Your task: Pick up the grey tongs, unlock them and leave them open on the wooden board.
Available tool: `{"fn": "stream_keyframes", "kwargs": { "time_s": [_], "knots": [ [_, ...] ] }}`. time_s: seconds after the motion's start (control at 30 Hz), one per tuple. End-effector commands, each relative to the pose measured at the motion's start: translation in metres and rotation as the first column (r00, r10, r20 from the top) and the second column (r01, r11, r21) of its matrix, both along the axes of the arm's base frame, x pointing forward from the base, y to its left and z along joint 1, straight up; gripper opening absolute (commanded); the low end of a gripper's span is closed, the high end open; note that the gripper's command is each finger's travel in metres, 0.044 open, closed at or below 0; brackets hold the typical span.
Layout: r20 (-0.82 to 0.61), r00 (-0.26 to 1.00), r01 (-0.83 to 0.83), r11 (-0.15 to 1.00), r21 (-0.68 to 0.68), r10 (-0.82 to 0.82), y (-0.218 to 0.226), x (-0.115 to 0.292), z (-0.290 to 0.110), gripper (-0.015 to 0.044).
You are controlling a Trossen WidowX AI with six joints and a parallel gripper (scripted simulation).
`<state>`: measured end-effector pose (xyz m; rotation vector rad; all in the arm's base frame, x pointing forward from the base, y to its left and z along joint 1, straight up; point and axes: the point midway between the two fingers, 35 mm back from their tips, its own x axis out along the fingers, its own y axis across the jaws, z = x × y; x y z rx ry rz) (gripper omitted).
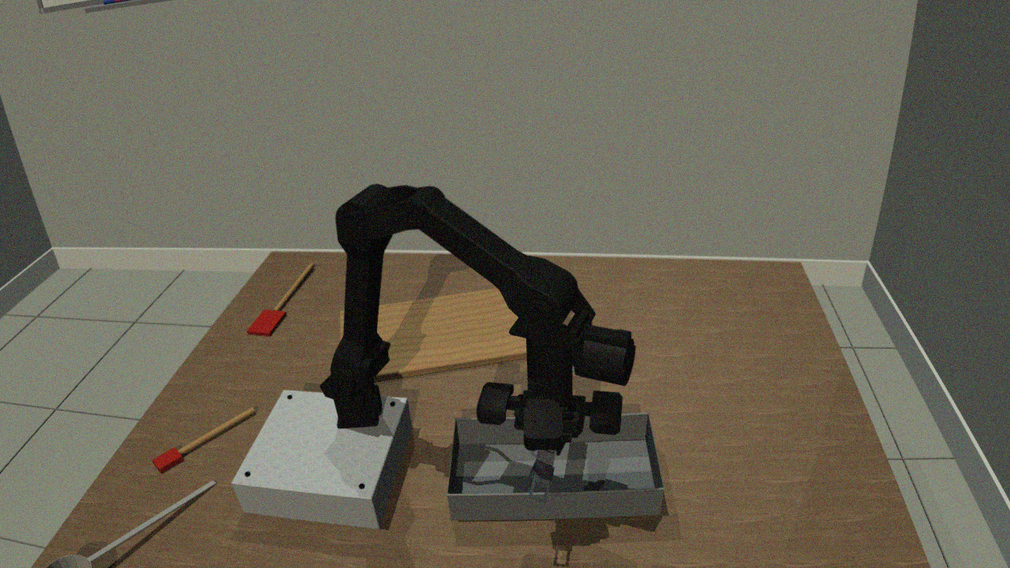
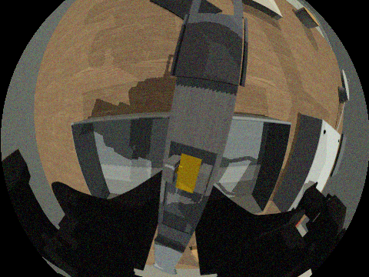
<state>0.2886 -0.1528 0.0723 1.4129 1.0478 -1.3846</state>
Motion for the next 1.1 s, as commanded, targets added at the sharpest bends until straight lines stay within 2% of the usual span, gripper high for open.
{"fn": "stream_keyframes", "kwargs": {
  "time_s": [0.0,0.2,0.57,1.07],
  "knots": [
    [-0.003,1.000,0.003,1.000,-0.006,-0.003,-0.002,0.003,0.003,-0.0150],
    [-0.005,0.999,-0.036,0.999,0.001,0.036,0.008,0.005,0.001,-0.0150],
    [0.000,0.962,-0.272,0.962,-0.001,0.272,0.064,0.029,0.008,-0.0150],
    [0.001,0.827,-0.563,0.826,-0.007,0.563,0.146,0.048,0.019,-0.0150]
  ]
}}
